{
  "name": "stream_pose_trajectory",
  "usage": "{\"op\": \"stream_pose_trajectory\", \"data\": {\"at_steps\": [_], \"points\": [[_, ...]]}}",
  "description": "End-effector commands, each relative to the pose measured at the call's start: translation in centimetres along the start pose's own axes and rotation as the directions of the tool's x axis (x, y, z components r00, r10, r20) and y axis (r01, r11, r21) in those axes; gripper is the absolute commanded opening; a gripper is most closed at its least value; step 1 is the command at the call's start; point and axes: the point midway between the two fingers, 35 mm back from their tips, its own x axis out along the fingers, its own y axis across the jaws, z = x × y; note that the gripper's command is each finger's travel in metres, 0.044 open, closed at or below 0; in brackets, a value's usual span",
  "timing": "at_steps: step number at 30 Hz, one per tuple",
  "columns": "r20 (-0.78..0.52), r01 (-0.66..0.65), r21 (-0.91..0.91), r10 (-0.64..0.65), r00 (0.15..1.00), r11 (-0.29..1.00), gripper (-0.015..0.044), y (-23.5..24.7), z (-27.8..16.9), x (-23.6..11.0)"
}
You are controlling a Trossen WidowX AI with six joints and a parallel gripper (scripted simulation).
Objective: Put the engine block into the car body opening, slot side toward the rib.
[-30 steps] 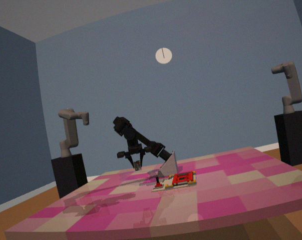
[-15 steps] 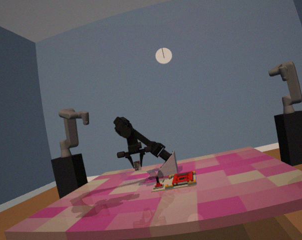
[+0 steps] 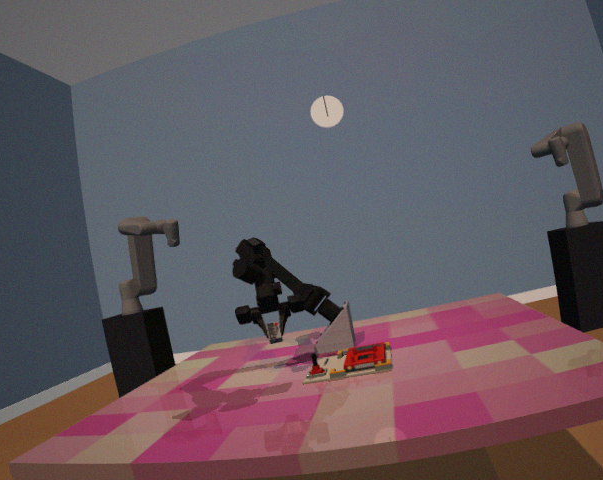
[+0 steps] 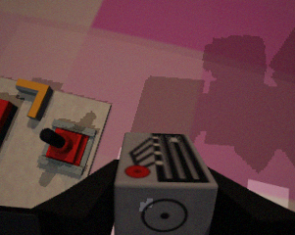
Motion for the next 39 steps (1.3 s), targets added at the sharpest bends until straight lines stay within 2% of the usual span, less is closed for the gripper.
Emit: {"op": "stream_pose_trajectory", "data": {"at_steps": [1,39], "points": [[0.109,0.014,-0.017,-0.012,0.994,1.0,0.0,0.1,-0.6,-0.1],[0.128,0.022,-0.021,-0.019,0.992,1.0,0.0,-0.2,-3.9,4.8]]}}
